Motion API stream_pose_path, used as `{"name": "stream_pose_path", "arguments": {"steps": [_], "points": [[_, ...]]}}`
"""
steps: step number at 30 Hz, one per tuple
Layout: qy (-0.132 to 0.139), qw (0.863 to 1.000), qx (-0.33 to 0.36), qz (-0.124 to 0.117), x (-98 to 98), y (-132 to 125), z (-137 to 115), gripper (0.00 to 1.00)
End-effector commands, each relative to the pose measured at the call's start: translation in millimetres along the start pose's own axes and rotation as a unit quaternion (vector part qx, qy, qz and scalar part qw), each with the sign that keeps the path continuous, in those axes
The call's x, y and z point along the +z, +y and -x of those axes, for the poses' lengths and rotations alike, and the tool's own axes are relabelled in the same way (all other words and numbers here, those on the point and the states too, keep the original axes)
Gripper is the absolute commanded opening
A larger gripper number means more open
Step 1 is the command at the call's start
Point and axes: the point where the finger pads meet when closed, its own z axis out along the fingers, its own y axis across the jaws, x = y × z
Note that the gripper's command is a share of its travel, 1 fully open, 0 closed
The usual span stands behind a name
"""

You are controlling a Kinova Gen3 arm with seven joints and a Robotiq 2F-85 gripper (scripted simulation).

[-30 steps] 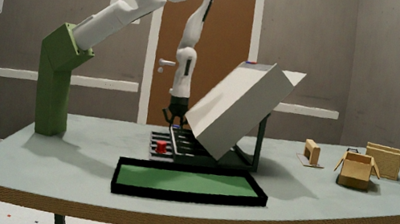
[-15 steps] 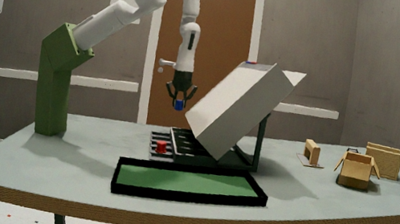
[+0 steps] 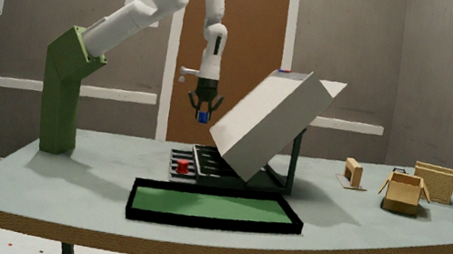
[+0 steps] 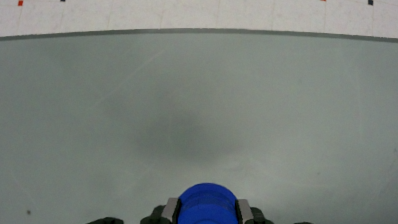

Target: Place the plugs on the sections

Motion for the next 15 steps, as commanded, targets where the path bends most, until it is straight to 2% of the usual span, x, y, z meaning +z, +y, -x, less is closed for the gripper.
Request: {"name": "stream_pose_path", "arguments": {"steps": [1, 3, 4, 7, 9, 10, 15], "points": [[0.001, 1.000, 0.000, 0.000, -0.5, 0.0, -0.6, 0.00], [0.001, 1.000, 0.000, 0.000, -0.5, 0.0, -0.6, 0.00], [0.001, 0.990, 0.139, 0.000, -0.5, 0.1, -0.5, 0.00], [0.001, 0.985, 0.170, 0.000, -0.5, 0.1, -0.5, 0.00], [0.001, 0.973, 0.230, 0.000, -0.5, 0.1, -0.5, 0.00], [0.001, 0.969, 0.247, 0.000, -0.5, 0.1, -0.5, 0.00], [0.001, 0.969, 0.247, 0.000, -0.5, 0.1, -0.5, 0.00]]}}
